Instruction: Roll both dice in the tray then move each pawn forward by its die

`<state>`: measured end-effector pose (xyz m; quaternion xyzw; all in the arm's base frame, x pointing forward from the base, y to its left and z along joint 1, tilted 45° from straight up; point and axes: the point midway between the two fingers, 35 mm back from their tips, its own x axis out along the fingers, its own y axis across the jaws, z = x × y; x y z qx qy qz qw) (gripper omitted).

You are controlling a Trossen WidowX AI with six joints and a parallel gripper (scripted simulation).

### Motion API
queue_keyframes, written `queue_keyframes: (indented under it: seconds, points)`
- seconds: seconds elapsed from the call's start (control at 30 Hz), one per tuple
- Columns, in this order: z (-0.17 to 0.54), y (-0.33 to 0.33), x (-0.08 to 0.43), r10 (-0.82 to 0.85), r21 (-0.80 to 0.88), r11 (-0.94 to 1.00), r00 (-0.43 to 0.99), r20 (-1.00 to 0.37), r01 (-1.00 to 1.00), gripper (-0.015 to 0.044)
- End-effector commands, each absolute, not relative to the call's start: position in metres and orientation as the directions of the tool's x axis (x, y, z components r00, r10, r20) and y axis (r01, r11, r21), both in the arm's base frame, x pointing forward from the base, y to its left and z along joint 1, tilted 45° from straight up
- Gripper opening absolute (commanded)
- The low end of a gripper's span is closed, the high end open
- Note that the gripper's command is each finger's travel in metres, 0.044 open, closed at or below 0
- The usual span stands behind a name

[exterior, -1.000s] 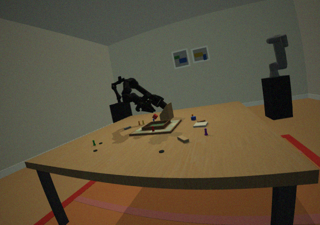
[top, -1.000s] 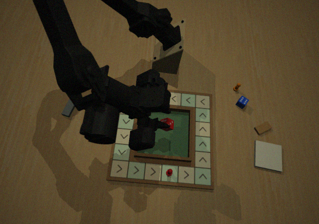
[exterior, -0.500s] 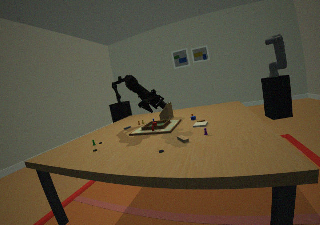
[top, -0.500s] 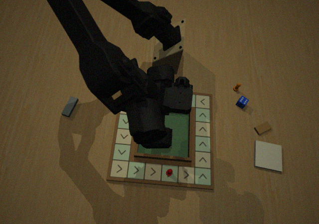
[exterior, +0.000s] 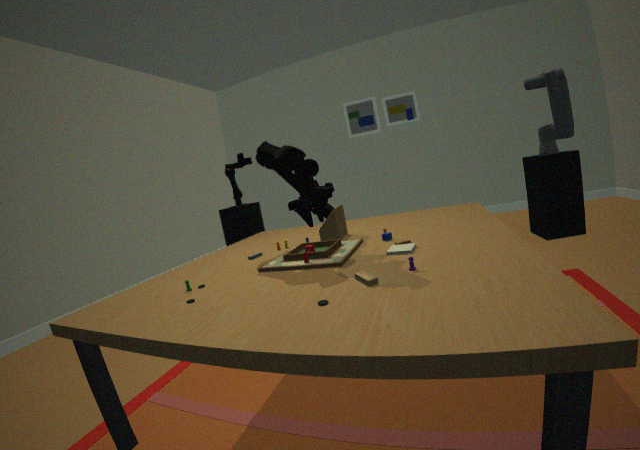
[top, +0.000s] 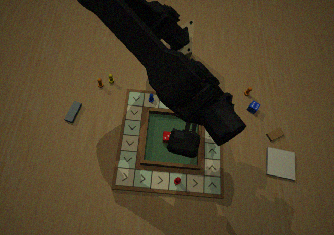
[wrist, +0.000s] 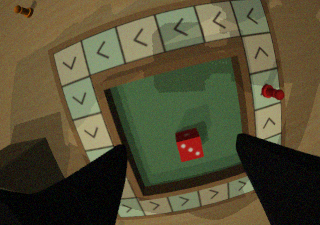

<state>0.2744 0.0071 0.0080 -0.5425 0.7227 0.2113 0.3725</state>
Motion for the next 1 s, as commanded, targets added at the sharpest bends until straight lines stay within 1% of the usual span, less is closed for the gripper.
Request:
queue_keyframes:
  seconds: [0.0, 0.2, 0.27, 0.37, 0.67, 0.97]
  points:
    - [-0.019, 0.038, 0.272, -0.622, -0.265, 0.507, -0.135, -0.772, -0.820, 0.0275]
    - [-0.059, 0.080, 0.259, -0.624, -0.497, 0.716, -0.131, -0.770, -0.490, 0.0275]
    - [-0.072, 0.092, 0.252, -0.627, -0.554, 0.753, -0.130, -0.768, -0.356, 0.0275]
    - [-0.084, 0.102, 0.245, -0.630, -0.596, 0.770, -0.130, -0.765, -0.227, 0.0275]
    - [-0.120, 0.129, 0.219, -0.645, -0.657, 0.732, -0.126, -0.754, 0.179, 0.0275]
    - [-0.154, 0.149, 0.184, -0.664, -0.612, 0.583, -0.121, -0.738, 0.534, 0.0275]
